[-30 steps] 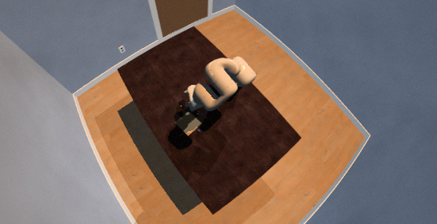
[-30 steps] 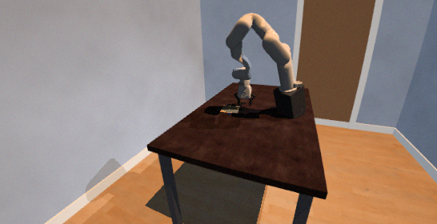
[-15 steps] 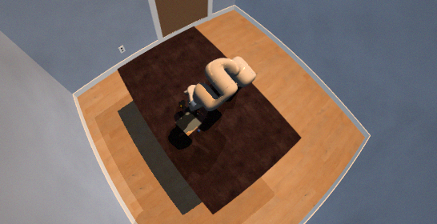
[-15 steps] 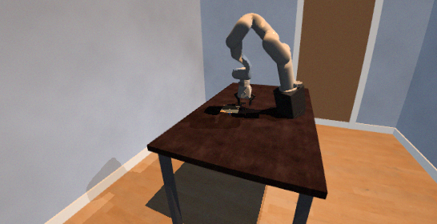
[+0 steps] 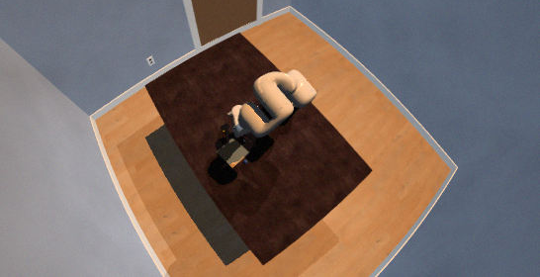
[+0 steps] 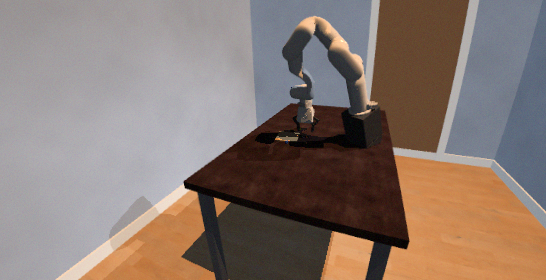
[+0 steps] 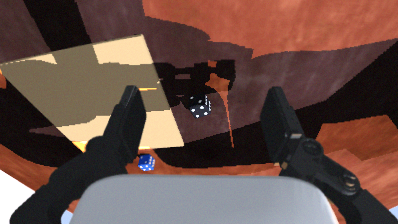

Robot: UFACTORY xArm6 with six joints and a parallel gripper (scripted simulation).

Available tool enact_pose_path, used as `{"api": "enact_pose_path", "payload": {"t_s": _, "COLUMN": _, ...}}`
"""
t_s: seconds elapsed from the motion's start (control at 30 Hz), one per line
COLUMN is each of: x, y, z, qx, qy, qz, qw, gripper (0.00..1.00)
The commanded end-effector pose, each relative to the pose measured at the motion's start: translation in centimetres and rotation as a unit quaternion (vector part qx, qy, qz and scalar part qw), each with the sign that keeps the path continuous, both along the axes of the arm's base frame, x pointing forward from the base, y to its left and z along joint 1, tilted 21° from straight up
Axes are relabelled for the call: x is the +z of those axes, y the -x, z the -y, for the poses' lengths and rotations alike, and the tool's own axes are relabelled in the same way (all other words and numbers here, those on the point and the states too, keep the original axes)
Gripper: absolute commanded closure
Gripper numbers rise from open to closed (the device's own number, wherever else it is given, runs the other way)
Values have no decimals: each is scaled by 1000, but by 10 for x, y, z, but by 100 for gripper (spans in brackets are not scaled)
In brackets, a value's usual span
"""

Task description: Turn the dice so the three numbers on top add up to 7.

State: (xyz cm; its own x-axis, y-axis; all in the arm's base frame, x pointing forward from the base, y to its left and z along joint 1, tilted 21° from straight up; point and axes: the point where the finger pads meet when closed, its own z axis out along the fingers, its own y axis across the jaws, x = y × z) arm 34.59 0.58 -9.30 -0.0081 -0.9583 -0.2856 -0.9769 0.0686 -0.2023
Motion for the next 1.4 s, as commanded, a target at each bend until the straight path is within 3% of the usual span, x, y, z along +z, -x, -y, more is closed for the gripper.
{"api": "enact_pose_path", "payload": {"t_s": 0.0, "x": 2, "y": -4, "z": -4, "qx": 0, "qy": 0, "qz": 1, "qw": 1000, "gripper": 0}}
{"api": "enact_pose_path", "payload": {"t_s": 0.2, "x": 9, "y": -14, "z": -19, "qx": 0, "qy": 0, "qz": 1, "qw": 1000, "gripper": 0}}
{"api": "enact_pose_path", "payload": {"t_s": 0.7, "x": 44, "y": -68, "z": -95, "qx": 0, "qy": 0, "qz": 1, "qw": 1000, "gripper": 0}}
{"api": "enact_pose_path", "payload": {"t_s": 1.37, "x": 47, "y": -72, "z": -100, "qx": 0, "qy": 0, "qz": 1, "qw": 1000, "gripper": 0}}
